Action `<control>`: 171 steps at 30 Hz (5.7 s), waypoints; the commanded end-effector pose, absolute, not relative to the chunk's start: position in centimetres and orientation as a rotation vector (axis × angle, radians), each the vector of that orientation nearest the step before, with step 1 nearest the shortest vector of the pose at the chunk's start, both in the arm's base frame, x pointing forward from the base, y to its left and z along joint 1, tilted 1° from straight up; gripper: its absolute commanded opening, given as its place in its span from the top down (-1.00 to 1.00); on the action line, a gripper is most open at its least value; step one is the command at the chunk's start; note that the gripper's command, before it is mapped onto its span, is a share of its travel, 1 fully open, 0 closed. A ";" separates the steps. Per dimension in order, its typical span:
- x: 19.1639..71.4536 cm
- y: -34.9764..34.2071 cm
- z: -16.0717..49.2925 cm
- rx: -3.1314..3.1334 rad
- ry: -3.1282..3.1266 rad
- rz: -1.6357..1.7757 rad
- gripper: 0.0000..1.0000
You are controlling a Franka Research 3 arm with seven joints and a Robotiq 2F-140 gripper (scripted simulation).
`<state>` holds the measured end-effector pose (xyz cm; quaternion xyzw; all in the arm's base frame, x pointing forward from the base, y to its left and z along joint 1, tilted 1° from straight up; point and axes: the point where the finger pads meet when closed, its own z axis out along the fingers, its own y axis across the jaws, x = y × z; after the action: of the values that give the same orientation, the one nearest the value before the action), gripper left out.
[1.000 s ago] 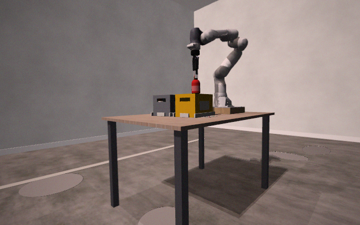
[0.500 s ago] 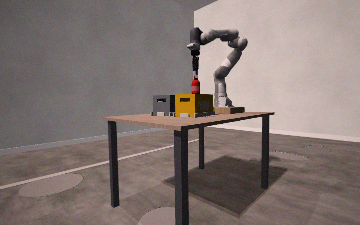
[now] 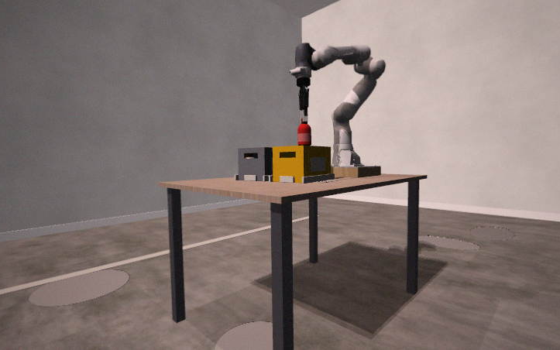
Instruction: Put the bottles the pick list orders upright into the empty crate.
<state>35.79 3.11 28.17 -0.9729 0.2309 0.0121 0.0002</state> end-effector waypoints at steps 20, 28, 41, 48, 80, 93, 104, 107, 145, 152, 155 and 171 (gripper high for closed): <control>36.2 3.1 27.3 -3.056 0.727 0.018 1.00; 36.3 3.1 26.5 -3.056 0.727 0.018 1.00; 36.3 3.1 25.4 -3.056 0.727 0.018 1.00; 36.3 3.1 24.7 -3.056 0.727 0.018 1.00; 36.3 3.2 21.9 -3.056 0.727 0.018 1.00; 36.3 3.2 20.8 -3.056 0.727 0.018 1.00; 36.3 3.2 19.9 -3.056 0.727 0.018 1.00; 36.3 3.2 19.6 -3.056 0.727 0.018 1.00; 36.3 3.1 16.2 -3.056 0.727 0.018 1.00; 36.3 3.1 15.5 -3.056 0.727 0.018 1.00; 36.3 3.1 15.4 -3.056 0.727 0.018 1.00; 36.3 3.1 13.9 -3.056 0.727 0.018 1.00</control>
<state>35.72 3.17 13.85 -0.9731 0.2301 0.0145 -0.0008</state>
